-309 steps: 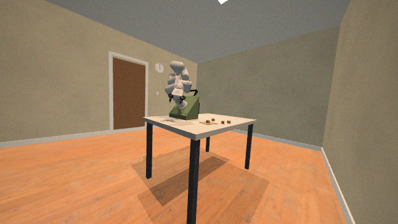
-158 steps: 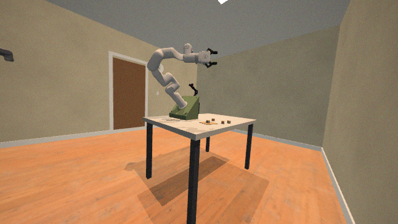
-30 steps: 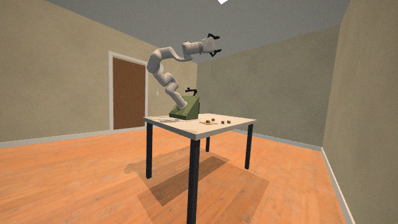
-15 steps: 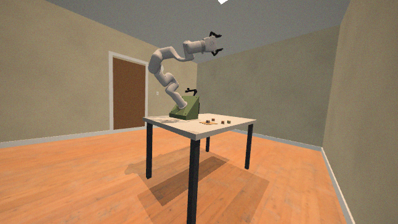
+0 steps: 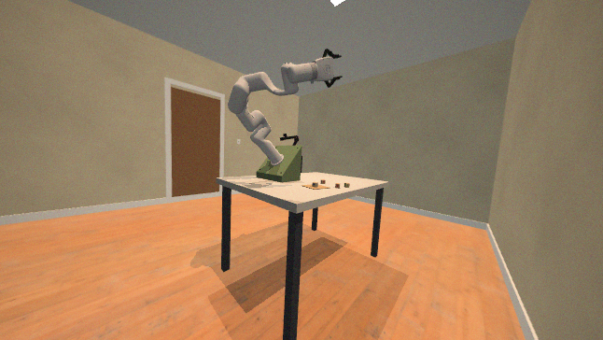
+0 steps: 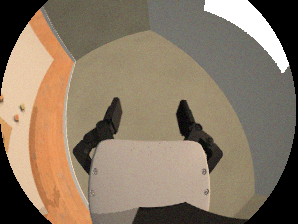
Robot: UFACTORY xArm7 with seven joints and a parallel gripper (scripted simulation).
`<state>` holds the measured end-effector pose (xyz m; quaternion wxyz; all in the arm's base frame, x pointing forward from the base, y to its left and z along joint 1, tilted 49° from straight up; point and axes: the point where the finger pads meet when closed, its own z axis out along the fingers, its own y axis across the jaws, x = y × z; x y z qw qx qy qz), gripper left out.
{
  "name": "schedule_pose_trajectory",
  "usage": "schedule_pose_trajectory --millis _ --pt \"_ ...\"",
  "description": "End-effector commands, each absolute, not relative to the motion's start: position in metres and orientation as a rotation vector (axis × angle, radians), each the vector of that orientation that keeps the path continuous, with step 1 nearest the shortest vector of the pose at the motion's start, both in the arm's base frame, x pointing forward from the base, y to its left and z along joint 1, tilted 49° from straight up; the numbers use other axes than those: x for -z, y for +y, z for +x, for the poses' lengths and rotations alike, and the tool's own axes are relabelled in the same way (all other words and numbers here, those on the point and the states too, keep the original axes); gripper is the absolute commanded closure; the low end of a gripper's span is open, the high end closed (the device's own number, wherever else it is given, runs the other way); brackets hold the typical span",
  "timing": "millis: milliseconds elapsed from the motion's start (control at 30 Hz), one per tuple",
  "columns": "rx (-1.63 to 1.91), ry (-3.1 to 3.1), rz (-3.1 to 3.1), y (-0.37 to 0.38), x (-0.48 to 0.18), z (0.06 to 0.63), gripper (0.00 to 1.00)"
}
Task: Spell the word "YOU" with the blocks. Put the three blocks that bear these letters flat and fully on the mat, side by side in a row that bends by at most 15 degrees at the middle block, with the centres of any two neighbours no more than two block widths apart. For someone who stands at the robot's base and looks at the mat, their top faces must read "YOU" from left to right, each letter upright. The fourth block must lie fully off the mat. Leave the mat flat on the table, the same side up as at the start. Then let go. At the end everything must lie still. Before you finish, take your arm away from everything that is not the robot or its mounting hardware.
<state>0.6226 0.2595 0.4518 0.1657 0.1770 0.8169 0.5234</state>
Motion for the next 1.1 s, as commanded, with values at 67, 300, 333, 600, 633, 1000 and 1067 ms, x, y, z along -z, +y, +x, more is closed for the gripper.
schedule_pose_trajectory --millis 67,300,333,600,633,1000,1067 --pt "-1.537 2.457 0.616 0.248 -0.414 0.647 0.00" --pt "-1.537 2.457 0.616 0.248 -0.414 0.647 0.00" --pt "-1.537 2.457 0.616 0.248 -0.414 0.647 0.00" --pt "-1.517 2.590 0.744 0.236 -0.363 0.665 0.00" --pt "-1.509 2.612 0.765 0.234 -0.355 0.667 0.00" --pt "-1.508 2.615 0.768 0.234 -0.353 0.667 0.00" --pt "-1.462 2.699 0.854 0.227 -0.317 0.674 0.00"
